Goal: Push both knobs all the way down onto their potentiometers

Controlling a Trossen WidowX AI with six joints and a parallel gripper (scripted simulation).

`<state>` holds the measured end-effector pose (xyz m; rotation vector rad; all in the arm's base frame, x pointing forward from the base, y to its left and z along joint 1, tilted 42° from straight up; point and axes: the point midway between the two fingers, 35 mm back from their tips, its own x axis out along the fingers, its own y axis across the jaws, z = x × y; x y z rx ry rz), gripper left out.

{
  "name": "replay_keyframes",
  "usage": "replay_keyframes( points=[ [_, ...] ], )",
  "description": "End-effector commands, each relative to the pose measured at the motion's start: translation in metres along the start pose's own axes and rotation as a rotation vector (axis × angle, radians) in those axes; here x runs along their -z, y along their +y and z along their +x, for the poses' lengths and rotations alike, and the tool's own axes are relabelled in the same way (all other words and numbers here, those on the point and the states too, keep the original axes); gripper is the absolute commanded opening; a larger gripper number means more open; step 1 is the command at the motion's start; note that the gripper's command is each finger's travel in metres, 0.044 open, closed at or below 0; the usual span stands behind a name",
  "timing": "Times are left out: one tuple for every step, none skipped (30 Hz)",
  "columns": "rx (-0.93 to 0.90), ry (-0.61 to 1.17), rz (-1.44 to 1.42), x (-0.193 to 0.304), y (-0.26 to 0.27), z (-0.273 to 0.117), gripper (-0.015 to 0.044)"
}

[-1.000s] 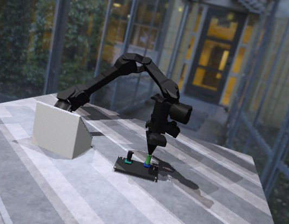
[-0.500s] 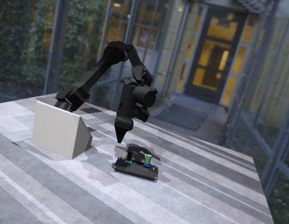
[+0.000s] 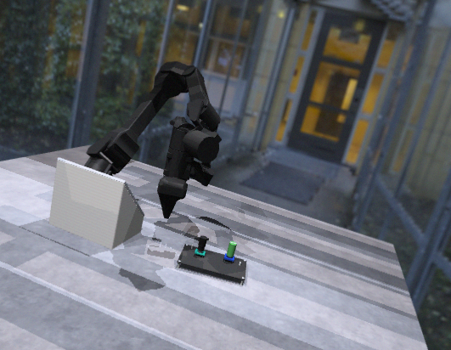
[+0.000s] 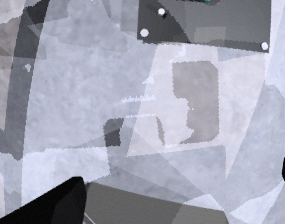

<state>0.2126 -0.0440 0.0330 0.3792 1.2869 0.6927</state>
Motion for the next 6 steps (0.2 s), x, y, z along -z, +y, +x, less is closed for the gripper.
replay_keyframes(
  points=[
    [-0.001,0.004,-0.002,0.0023,0.0004,0.0010,0.0440],
    [-0.001,0.004,-0.002,0.0023,0.0004,0.0010,0.0440],
    [-0.001,0.004,-0.002,0.0023,0.0004,0.0010,0.0440],
    [-0.001,0.004,-0.002,0.0023,0.0004,0.0010,0.0440],
    [-0.001,0.004,-0.002,0.0023,0.0004,0.0010,0.0440],
    [-0.001,0.004,-0.002,0.0023,0.0004,0.0010,0.0440]
  ],
)
